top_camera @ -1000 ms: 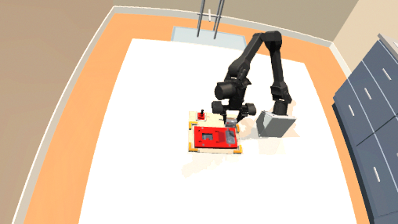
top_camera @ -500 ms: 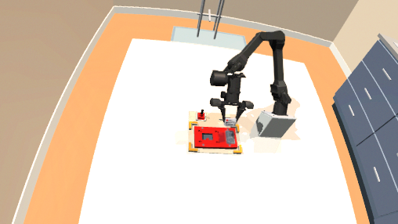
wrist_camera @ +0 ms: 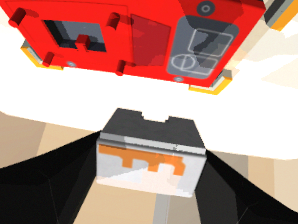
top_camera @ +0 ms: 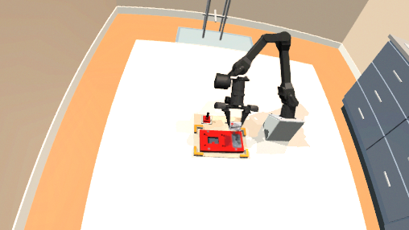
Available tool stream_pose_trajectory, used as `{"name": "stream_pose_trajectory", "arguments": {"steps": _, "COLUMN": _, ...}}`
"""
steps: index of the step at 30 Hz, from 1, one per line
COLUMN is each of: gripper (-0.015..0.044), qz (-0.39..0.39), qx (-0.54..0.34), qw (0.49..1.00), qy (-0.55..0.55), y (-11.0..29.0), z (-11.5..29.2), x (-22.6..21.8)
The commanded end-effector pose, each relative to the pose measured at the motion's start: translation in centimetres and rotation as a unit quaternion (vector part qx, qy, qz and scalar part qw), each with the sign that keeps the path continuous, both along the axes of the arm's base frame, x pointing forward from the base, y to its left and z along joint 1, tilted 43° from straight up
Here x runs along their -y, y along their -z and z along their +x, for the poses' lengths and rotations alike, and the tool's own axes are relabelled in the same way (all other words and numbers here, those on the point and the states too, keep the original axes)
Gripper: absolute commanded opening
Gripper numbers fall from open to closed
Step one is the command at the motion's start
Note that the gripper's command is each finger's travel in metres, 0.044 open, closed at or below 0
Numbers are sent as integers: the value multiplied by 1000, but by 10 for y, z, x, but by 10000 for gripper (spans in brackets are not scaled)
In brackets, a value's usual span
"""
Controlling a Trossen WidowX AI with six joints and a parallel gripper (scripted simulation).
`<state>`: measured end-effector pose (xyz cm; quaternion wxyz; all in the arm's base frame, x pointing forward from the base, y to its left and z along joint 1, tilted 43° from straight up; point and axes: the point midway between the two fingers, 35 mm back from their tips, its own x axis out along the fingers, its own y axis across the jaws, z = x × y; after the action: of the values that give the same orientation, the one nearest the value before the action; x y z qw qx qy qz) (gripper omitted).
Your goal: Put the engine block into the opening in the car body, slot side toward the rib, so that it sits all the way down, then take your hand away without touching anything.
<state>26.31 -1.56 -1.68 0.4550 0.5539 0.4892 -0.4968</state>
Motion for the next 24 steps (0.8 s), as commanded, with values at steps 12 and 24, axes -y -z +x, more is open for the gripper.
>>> {"name": "stream_pose_trajectory", "arguments": {"steps": 12, "gripper": 0, "qz": 14, "qx": -2, "qw": 1000, "qy": -3, "y": 26, "z": -5, "x": 21}}
{"name": "stream_pose_trajectory", "arguments": {"steps": 24, "gripper": 0, "qz": 13, "qx": -3, "qw": 1000, "qy": -3, "y": 48, "z": -7, "x": 42}}
